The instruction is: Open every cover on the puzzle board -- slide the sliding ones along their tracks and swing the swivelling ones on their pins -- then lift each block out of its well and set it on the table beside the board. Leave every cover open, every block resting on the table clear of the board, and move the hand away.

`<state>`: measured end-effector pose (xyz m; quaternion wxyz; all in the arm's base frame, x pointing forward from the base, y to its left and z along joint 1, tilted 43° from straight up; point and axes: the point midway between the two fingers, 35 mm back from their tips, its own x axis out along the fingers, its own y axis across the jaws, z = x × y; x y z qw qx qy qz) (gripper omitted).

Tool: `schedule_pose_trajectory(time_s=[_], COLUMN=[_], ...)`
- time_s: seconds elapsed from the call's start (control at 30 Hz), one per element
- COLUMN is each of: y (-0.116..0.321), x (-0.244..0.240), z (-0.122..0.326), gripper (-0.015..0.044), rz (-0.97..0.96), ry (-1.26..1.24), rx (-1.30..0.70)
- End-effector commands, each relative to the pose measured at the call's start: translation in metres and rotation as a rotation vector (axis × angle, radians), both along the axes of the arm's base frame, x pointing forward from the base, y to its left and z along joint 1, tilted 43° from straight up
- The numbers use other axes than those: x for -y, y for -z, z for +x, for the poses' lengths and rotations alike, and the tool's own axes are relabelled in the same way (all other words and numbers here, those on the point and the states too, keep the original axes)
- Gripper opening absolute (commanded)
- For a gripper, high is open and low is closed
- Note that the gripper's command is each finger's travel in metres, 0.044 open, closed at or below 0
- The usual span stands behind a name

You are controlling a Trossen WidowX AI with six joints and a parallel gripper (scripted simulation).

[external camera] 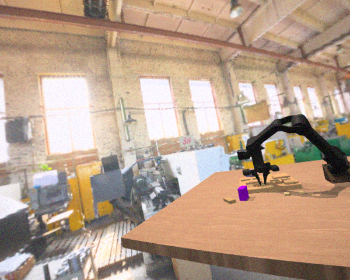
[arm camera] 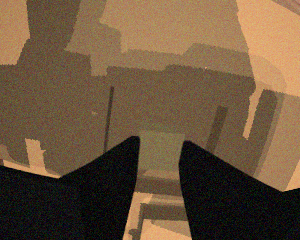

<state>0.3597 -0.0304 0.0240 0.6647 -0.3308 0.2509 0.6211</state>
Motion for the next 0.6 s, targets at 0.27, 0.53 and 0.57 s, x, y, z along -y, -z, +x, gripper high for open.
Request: schedule_pose_trajectory(time_s=[0.27, 0.53, 0.57], y=[-0.008, -0.016, -0.017], x=[0.008, 0.015, 0.016], z=[-0.001, -0.002, -0.002], gripper=[0.0080, 0.0080, 0.0080], rz=[0.000, 0.001, 0.001], ry=[0.001, 0.002, 0.002], rx=[0.000, -0.001, -0.001])
